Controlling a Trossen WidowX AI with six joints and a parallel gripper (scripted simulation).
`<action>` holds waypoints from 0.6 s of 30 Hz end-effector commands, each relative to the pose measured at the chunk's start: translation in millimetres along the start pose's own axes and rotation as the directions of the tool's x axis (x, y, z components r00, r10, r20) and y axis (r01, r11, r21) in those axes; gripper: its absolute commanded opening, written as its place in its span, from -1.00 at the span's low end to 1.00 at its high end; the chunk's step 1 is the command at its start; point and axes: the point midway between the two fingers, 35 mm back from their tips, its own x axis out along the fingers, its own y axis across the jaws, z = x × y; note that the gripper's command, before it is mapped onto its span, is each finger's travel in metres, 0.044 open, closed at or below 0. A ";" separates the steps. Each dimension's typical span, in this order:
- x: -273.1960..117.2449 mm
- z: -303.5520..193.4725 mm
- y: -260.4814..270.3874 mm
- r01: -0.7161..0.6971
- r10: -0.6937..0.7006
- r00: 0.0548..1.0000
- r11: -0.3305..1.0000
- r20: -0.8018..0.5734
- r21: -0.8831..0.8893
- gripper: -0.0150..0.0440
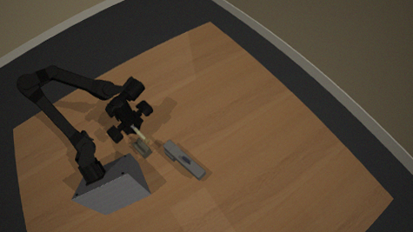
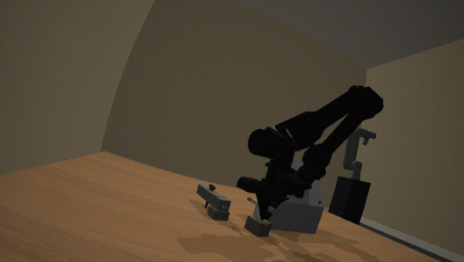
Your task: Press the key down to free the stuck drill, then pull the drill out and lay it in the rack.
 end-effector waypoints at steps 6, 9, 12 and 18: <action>0.7 2.2 16.5 0.001 -0.001 1.000 1.000 -0.005 0.004 -0.49; 1.0 2.8 21.9 0.001 -0.001 1.000 1.000 -0.005 0.004 -0.49; 1.3 3.0 27.2 0.001 -0.001 1.000 1.000 -0.005 0.004 -0.49; 9.7 3.3 26.0 0.001 -0.001 1.000 1.000 -0.004 0.004 -0.49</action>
